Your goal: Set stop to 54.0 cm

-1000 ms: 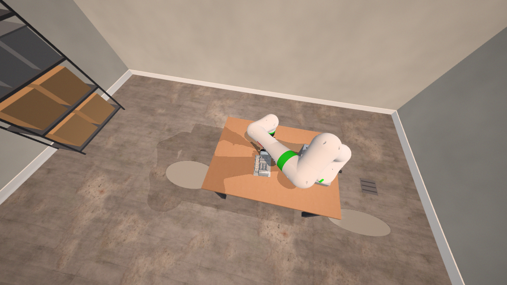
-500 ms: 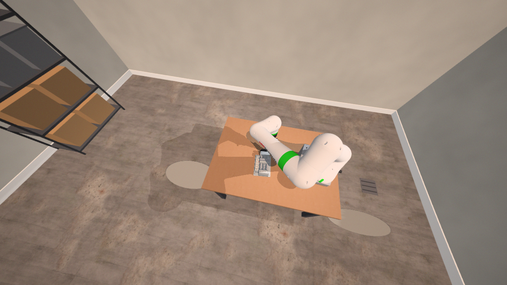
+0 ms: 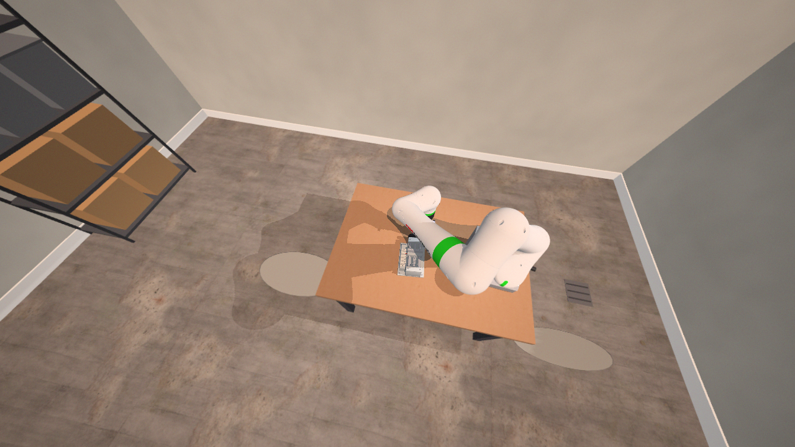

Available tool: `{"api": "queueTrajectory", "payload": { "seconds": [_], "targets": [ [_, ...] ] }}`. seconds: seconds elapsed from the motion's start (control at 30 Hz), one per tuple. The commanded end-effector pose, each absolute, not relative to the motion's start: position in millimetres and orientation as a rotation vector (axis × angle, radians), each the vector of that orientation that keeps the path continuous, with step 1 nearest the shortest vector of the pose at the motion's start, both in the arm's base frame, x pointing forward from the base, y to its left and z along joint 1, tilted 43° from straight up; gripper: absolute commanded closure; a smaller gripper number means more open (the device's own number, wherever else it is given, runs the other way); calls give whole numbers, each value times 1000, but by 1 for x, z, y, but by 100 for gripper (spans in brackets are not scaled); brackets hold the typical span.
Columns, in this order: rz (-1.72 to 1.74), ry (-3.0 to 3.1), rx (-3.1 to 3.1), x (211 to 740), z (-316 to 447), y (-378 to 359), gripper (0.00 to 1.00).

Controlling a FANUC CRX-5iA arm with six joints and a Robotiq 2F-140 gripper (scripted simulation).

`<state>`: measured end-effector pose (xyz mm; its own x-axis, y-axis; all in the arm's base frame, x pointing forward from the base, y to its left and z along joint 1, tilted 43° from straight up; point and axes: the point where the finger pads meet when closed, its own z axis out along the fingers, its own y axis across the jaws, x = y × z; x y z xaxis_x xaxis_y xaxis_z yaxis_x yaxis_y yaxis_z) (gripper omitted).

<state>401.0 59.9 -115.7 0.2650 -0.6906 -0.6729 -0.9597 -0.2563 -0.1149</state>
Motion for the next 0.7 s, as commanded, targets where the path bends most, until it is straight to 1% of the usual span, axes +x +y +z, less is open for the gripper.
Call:
{"api": "queueTrajectory", "payload": {
  "seconds": [0.0, 0.67],
  "targets": [
    [689, 1487, -2028, 405, -120, 66, 96],
    [689, 1487, -2028, 437, -124, 81, 96]
  ]
}}
